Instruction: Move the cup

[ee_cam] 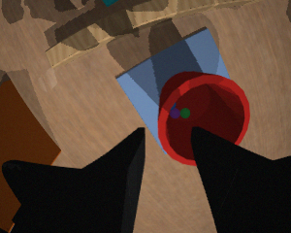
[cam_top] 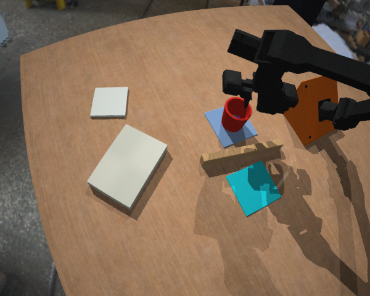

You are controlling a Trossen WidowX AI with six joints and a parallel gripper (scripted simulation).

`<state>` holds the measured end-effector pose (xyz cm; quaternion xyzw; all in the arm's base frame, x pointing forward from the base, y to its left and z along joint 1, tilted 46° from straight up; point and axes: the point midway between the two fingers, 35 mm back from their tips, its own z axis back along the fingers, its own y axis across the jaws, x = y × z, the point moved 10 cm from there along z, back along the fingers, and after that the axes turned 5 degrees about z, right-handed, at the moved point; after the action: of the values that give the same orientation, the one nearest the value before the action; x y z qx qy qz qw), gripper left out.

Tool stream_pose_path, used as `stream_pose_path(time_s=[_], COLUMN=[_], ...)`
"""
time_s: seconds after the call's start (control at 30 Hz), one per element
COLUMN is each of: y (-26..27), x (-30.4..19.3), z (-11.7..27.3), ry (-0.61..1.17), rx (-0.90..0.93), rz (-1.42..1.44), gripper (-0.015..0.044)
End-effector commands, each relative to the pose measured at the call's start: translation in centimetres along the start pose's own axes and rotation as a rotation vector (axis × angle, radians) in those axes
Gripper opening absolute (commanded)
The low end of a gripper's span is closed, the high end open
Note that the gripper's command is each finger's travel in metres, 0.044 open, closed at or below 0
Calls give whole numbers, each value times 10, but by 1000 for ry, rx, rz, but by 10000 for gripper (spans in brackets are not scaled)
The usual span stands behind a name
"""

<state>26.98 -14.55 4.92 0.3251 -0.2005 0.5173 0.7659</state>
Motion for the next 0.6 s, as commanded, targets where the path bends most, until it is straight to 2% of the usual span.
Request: stream_pose_path(time_s=[0.0, 0.57], y=[0, 0], x=[-1, -1], z=[-7, -34], ry=[-7, -8], rx=[2, 2], rz=[-7, -6], gripper=[148, 148])
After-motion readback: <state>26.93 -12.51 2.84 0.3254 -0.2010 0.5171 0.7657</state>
